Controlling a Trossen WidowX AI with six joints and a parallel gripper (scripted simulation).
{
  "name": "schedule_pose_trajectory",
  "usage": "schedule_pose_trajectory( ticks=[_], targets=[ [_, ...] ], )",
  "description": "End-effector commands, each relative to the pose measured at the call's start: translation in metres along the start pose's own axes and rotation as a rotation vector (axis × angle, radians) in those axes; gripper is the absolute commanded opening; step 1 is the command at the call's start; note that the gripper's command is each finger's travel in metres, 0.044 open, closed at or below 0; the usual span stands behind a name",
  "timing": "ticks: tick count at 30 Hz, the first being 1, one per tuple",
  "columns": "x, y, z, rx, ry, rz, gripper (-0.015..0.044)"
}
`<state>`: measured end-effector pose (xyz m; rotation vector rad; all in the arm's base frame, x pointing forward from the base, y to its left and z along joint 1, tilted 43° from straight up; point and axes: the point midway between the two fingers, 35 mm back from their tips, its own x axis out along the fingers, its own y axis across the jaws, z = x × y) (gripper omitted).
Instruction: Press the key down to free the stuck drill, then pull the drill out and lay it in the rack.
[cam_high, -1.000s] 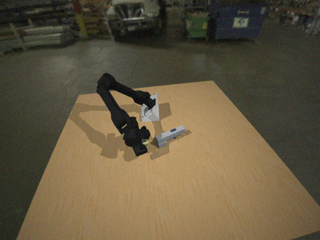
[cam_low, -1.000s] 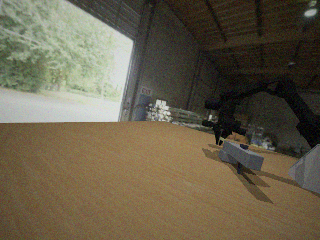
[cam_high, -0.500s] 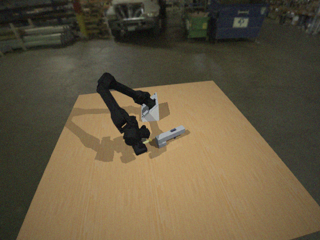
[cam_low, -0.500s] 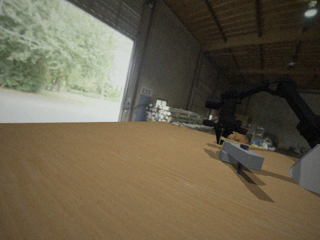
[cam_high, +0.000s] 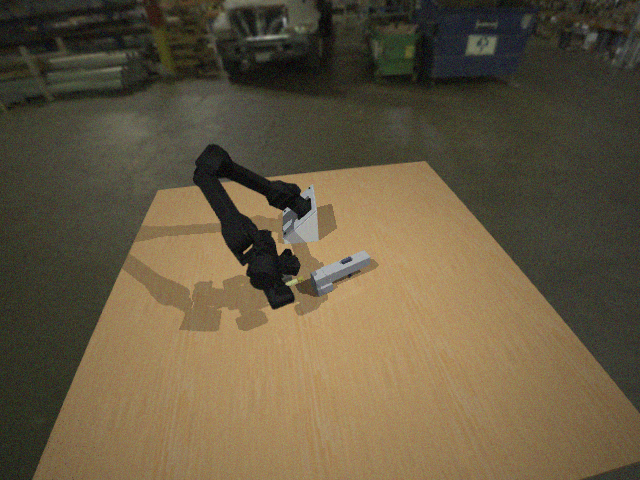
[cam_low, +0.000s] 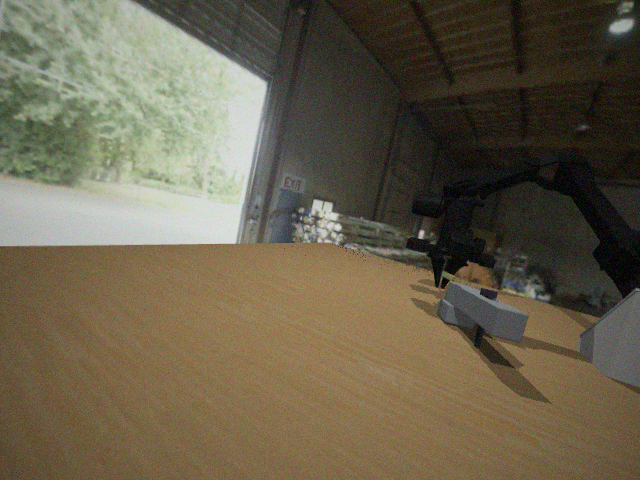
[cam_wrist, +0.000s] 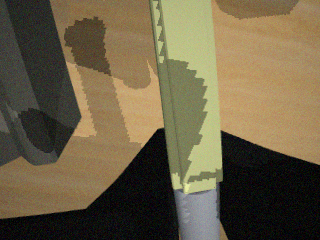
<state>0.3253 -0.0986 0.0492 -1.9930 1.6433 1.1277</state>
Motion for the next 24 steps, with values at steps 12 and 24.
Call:
schedule_pose_trajectory(
  ticks=[12,24],
  targets=[
    [-0.0059,-0.0001,0.0009,0.000,0.004,-0.004,0.0000],
    [-0.0086,0.0005,0.0017,0.000,0.004,-0.004,0.0000]
  ],
)
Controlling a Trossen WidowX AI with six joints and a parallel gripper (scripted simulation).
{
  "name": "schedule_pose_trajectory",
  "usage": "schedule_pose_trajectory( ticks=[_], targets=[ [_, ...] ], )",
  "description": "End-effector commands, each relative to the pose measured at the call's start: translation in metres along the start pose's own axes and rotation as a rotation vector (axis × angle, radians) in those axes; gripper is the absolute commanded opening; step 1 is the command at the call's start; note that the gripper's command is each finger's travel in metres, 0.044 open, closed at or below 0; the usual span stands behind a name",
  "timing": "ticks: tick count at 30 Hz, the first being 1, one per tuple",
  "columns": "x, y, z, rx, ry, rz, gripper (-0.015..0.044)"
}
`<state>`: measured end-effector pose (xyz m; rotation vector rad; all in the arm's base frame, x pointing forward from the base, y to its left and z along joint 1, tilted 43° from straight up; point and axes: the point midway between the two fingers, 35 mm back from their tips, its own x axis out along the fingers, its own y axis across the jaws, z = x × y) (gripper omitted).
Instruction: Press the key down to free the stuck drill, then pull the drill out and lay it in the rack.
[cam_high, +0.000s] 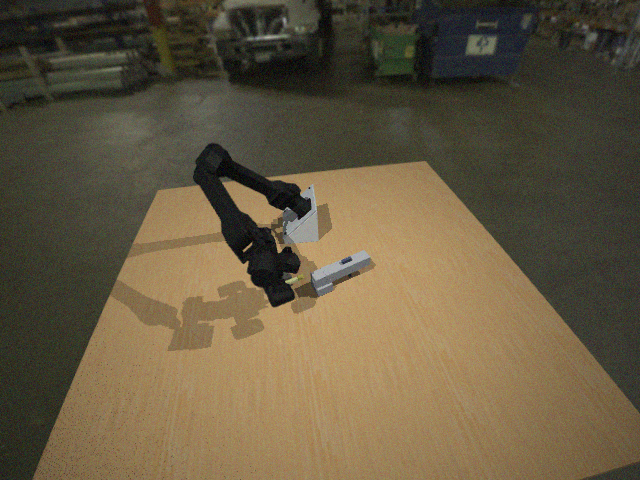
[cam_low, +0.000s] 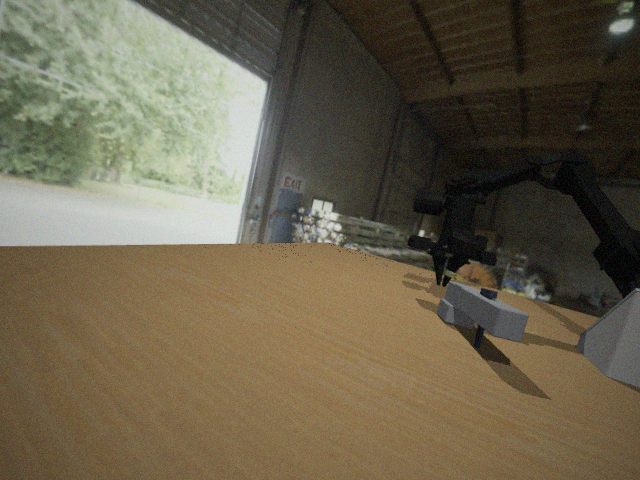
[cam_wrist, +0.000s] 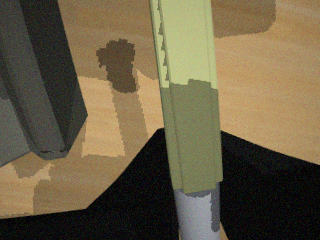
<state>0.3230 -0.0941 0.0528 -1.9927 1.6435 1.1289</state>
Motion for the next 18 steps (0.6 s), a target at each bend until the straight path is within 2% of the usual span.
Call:
schedule_pose_trajectory(
  ticks=[1,18],
  targets=[
    [-0.0031,-0.0012,0.0001,0.001,0.005,-0.005,0.0000],
    [-0.0066,-0.0009,0.0009,0.001,0.005,-0.005,0.0000]
  ],
)
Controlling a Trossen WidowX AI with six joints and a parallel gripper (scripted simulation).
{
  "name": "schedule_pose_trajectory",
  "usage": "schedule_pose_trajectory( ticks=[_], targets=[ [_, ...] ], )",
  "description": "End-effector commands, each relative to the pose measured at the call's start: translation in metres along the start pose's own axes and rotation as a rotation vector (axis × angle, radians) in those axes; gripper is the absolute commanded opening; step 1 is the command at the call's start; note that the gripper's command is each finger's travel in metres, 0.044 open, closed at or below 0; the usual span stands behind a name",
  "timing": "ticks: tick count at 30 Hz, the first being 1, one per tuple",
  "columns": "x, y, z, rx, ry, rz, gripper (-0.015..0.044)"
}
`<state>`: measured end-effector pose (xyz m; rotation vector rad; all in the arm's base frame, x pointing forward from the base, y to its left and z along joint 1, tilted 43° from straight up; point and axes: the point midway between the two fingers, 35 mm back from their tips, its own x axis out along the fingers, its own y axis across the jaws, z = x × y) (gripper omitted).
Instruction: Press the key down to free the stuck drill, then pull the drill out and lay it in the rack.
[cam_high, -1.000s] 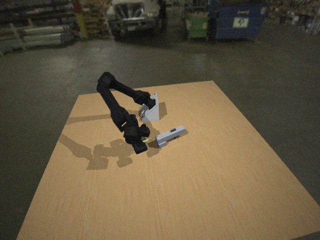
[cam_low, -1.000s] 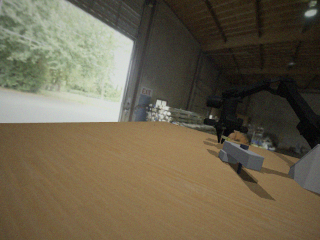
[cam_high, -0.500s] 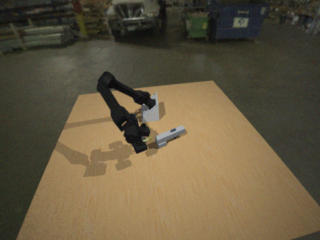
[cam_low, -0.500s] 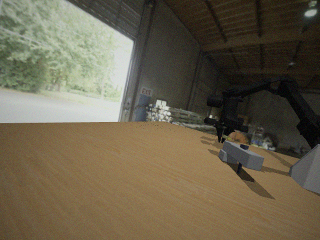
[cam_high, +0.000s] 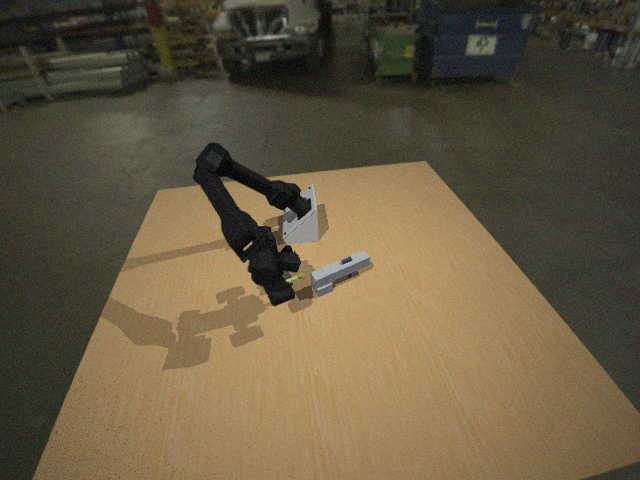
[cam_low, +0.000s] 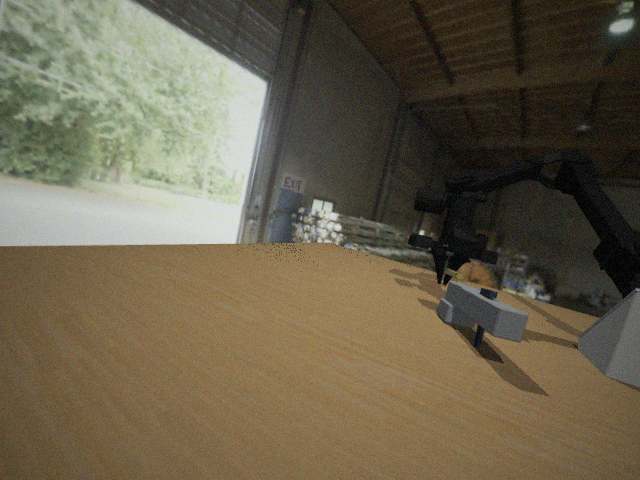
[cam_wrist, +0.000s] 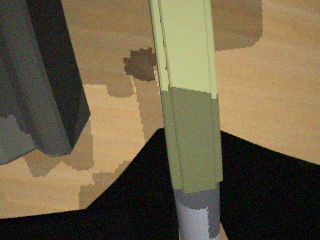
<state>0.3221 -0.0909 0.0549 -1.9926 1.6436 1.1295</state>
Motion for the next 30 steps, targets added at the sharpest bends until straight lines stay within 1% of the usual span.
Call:
schedule_pose_trajectory(
  ticks=[1,30],
  targets=[
    [-0.0030,-0.0014,-0.0001,0.001,0.005,-0.005,0.0000],
    [-0.0079,-0.0020,0.0008,0.001,0.004,-0.005,0.0000]
  ],
)
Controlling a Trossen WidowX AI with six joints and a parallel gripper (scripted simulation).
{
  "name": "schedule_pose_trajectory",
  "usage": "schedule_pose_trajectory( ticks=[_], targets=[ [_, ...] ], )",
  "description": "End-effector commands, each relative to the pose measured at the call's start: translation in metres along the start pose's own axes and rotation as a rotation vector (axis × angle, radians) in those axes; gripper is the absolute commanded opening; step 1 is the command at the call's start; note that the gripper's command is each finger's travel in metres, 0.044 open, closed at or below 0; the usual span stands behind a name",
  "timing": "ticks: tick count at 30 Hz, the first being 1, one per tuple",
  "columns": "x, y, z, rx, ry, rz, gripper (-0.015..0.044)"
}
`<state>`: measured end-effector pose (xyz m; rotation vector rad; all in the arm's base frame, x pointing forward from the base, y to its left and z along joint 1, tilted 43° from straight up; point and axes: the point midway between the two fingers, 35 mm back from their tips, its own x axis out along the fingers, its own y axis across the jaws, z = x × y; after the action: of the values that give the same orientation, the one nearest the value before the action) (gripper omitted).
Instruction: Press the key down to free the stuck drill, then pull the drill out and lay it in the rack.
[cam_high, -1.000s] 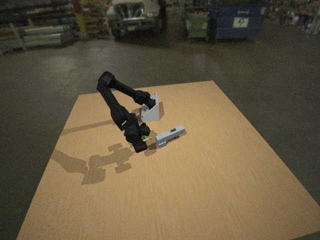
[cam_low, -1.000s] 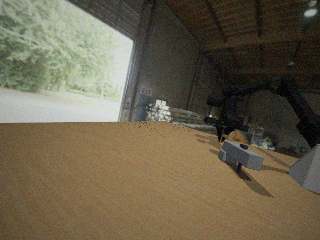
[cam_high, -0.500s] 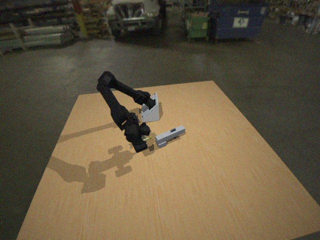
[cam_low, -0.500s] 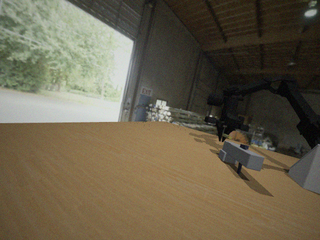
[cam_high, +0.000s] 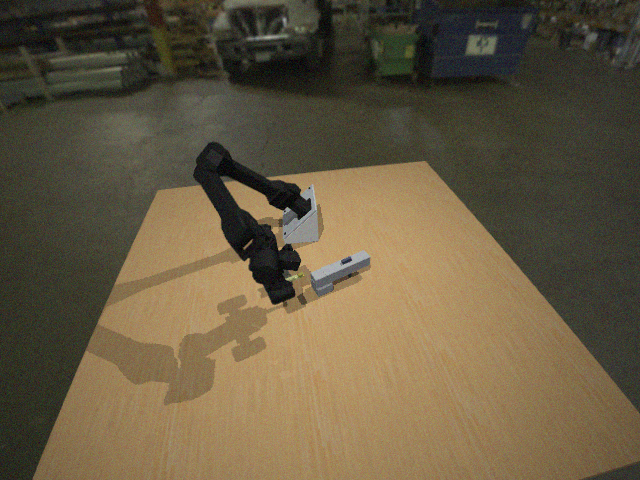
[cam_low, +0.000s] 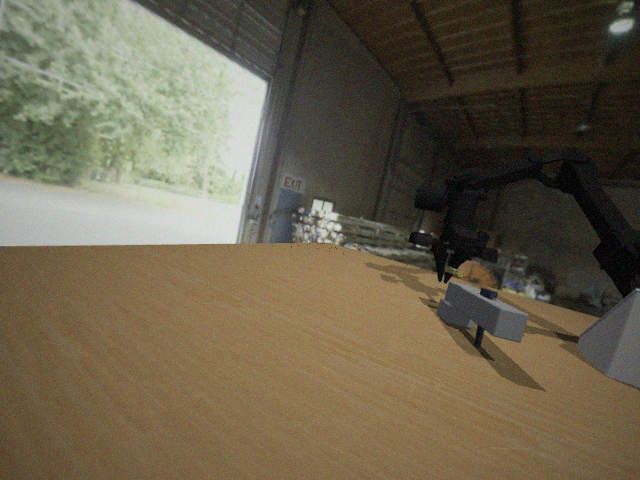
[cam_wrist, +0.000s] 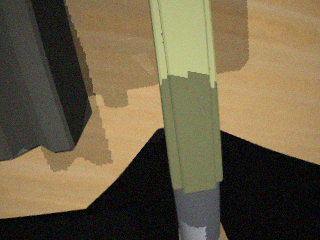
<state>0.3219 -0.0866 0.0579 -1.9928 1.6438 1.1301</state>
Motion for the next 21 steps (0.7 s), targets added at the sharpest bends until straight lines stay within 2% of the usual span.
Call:
schedule_pose_trajectory(
  ticks=[1,21],
  targets=[
    [-0.0029,-0.0017,-0.0003,0.002,0.004,-0.005,0.0000],
    [-0.0059,-0.0026,-0.0003,0.002,0.004,-0.005,0.0000]
  ],
)
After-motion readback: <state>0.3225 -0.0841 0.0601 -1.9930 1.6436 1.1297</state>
